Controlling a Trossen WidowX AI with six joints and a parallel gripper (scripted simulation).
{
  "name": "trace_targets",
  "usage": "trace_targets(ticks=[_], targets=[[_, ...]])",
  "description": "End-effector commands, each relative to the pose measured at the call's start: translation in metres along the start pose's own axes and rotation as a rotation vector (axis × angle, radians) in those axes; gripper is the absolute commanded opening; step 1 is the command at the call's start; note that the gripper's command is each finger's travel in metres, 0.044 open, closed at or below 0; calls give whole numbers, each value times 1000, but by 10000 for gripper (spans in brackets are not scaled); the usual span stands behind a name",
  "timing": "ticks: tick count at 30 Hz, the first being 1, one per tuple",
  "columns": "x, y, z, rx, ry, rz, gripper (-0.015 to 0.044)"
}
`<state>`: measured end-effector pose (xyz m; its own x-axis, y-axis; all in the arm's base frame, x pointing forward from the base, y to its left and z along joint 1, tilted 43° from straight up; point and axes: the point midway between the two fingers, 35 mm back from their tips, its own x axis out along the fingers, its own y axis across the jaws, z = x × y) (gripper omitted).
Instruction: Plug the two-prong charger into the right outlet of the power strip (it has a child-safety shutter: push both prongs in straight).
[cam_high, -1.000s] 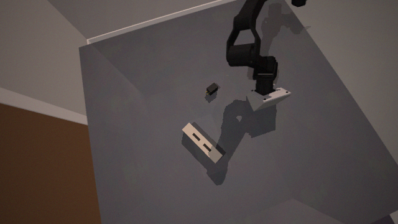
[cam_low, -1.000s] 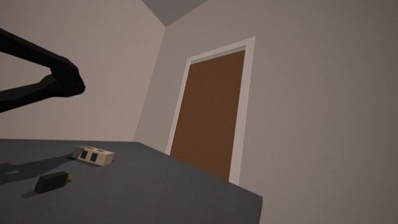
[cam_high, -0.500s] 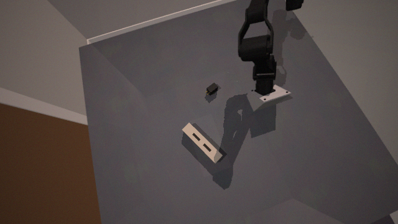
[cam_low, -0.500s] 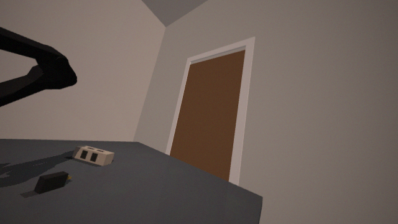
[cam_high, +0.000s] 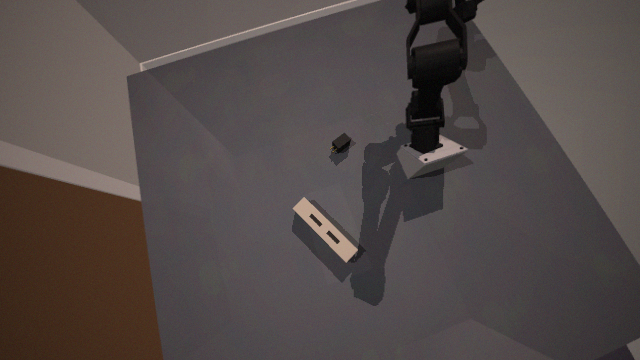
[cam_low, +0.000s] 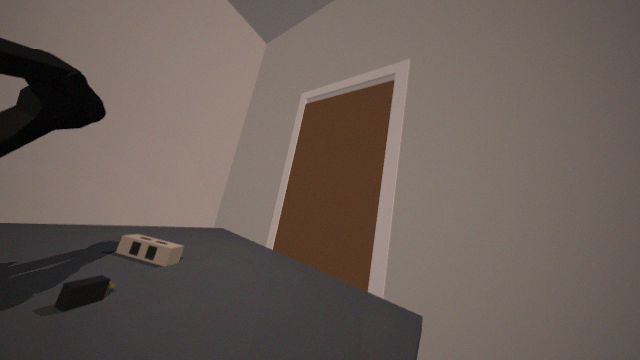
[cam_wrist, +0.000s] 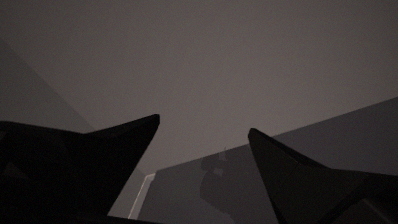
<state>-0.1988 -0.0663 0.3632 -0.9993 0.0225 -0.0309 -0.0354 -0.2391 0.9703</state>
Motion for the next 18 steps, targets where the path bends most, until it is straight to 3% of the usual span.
trace_targets(ticks=[1, 18], targets=[[0, -2, -16, -67, 54, -9, 440], [-18, -5, -80, -262, 309, 23, 440]])
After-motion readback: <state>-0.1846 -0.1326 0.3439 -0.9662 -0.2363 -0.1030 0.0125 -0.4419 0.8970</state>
